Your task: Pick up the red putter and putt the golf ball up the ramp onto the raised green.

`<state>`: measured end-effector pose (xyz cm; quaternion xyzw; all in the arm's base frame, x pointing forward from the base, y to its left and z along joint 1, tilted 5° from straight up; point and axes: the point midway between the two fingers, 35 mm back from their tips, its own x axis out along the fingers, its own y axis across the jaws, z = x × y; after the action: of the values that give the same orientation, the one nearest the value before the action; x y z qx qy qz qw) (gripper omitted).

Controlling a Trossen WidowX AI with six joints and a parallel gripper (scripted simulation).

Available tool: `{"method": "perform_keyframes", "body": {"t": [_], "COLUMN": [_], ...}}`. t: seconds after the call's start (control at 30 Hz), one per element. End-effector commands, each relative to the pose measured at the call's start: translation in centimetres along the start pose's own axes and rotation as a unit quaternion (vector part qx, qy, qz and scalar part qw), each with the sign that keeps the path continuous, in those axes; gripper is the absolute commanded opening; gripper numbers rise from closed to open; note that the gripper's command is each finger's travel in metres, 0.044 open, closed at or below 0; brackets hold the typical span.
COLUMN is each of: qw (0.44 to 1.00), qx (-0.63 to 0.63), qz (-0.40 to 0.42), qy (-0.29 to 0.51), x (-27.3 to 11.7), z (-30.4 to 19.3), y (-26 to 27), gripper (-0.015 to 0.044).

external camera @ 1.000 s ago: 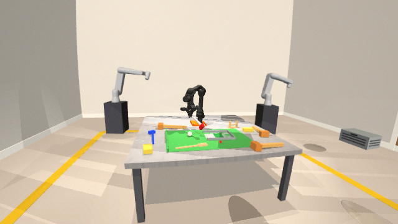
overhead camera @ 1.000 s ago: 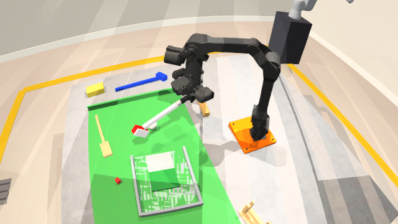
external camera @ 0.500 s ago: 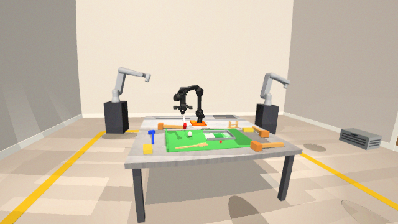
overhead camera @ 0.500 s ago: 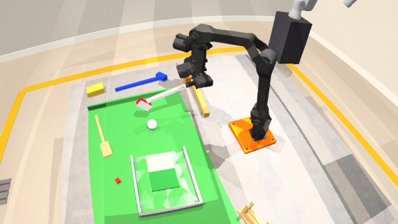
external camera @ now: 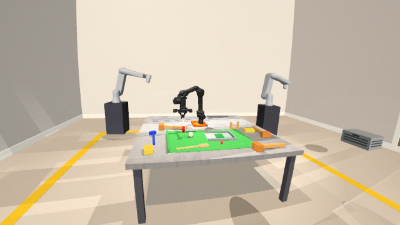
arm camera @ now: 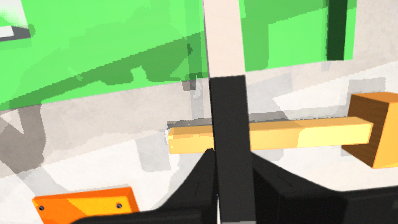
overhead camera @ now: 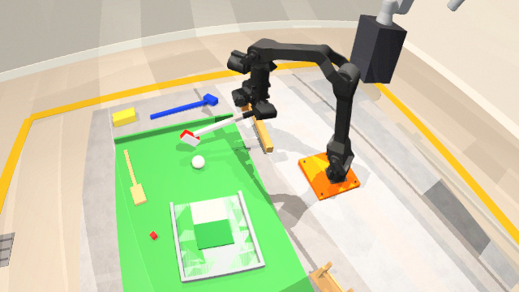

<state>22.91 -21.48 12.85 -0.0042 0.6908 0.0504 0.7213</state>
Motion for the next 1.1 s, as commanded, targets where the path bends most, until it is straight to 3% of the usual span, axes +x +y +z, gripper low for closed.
{"method": "perform_keyframes", "body": {"t": [0.0, 1.07], "qw": [1.000, 1.000], "qx": [0.003, 0.000], "qz": [-0.001, 0.000], "qy": [-0.002, 0.000], "x": [0.9, 3.7], "z": [0.1, 0.0], "y": [0.0, -0.1], "gripper": [0.0000, 0.0000]}}
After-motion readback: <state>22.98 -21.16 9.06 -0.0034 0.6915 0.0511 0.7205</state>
